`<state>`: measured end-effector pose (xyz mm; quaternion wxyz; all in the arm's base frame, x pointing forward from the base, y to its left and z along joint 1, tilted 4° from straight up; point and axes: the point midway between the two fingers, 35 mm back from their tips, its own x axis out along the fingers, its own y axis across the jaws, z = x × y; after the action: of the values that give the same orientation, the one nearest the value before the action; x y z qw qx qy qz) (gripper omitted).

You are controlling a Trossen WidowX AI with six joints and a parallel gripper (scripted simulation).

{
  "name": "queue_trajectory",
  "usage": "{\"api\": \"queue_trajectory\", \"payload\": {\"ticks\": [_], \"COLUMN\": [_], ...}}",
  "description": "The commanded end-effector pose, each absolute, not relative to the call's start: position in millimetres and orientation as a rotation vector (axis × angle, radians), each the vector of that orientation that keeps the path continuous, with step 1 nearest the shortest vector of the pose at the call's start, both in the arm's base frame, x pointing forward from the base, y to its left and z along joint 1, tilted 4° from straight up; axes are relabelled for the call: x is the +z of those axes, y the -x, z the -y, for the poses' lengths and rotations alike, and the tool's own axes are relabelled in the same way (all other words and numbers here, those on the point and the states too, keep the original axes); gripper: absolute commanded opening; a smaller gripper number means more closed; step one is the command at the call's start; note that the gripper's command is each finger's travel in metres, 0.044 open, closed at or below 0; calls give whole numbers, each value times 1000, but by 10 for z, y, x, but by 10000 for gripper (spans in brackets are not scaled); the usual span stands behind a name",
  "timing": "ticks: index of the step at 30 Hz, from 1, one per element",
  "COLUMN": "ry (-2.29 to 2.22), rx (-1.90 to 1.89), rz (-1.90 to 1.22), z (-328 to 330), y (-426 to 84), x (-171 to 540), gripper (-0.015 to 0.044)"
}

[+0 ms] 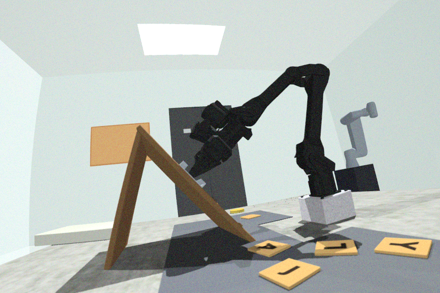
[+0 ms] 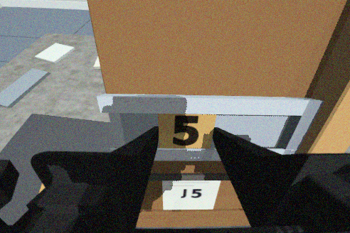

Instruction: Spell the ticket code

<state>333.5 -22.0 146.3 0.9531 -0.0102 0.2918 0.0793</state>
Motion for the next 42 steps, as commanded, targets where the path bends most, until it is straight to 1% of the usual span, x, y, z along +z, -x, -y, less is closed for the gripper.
{"api": "queue_trajectory", "payload": {"ticks": [1, 42], "ry": [24, 26], "rx": [164, 163], "rz": [-590, -591], "z": [245, 477], "y": [-3346, -3384], "x": [1475, 1470], "gripper": [0, 0]}}
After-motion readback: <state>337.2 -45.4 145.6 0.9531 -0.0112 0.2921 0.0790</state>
